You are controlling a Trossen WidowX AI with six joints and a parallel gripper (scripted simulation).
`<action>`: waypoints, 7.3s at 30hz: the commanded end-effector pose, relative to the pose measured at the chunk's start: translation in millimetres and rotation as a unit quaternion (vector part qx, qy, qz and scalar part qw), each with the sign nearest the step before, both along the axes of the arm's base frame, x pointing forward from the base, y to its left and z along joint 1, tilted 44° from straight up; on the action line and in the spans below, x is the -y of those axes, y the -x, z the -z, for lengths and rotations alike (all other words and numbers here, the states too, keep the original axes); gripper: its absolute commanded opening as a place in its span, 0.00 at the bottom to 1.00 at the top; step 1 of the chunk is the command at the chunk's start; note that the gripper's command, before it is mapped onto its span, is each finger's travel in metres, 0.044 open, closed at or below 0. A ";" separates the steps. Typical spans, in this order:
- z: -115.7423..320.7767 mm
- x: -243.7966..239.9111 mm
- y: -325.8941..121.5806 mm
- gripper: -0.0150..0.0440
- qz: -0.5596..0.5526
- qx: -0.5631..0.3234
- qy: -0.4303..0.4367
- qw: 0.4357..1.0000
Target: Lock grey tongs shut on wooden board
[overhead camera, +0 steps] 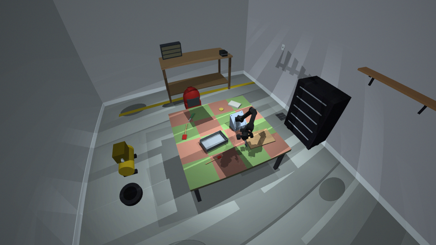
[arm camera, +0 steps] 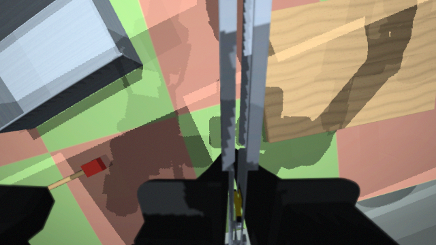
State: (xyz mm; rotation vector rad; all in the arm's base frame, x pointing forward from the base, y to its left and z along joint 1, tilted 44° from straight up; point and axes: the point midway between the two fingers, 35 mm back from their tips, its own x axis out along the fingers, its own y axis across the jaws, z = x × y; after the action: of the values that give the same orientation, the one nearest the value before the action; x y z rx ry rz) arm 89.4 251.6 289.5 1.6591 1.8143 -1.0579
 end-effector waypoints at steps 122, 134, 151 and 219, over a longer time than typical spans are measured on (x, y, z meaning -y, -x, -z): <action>28.1 89.3 247.4 0.00 -0.403 0.290 -0.128 -0.859; 53.2 97.1 239.3 0.00 -0.362 0.223 -0.249 -0.870; 62.1 107.1 236.2 0.00 -0.273 0.235 -0.404 -0.841; 4.7 79.7 228.8 0.00 -0.055 0.520 -0.450 -0.724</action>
State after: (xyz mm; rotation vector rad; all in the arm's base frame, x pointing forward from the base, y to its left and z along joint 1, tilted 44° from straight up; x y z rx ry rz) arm -138.9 172.5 283.7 0.5202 1.1723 -2.7033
